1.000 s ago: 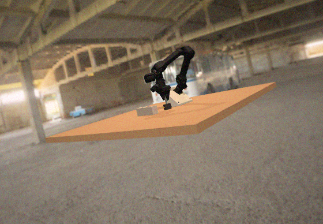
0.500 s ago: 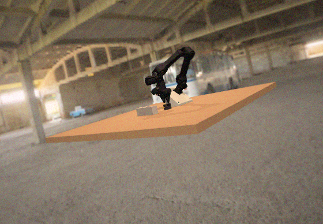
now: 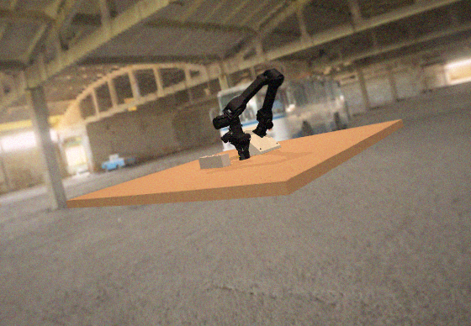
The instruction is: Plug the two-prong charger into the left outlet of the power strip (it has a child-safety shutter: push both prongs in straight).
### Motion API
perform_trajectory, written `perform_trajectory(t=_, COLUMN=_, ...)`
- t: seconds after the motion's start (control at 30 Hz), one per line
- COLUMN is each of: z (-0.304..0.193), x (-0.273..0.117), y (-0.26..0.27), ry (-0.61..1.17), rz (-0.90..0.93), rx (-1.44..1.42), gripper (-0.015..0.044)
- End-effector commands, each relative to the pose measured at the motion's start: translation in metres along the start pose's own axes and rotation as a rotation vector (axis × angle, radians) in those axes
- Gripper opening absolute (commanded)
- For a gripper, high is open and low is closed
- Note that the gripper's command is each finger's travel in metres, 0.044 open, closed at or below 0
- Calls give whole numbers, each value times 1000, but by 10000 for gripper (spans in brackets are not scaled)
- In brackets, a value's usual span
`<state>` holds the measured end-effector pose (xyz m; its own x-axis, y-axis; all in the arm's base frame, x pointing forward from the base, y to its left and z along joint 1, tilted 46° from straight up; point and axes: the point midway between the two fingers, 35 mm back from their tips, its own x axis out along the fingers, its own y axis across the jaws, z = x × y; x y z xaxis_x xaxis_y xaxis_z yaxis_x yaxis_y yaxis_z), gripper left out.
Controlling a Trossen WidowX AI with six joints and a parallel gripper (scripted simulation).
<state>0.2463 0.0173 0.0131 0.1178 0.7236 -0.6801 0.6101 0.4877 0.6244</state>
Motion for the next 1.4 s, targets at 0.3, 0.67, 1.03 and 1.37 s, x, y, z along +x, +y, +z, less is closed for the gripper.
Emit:
perform_trajectory(t=0.3, z=-3, x=18, y=-2, ry=11, rz=3, rx=12, gripper=440)
perform_trajectory(t=0.67, z=-1, x=15, y=0, ry=4, rz=2, rx=0, gripper=151)
perform_trajectory(t=1.03, z=-1, x=9, y=0, ry=4, rz=0, rx=2, gripper=0)
perform_trajectory(t=1.37, z=-4, x=-28, y=-2, ry=6, rz=-1, rx=10, gripper=0)
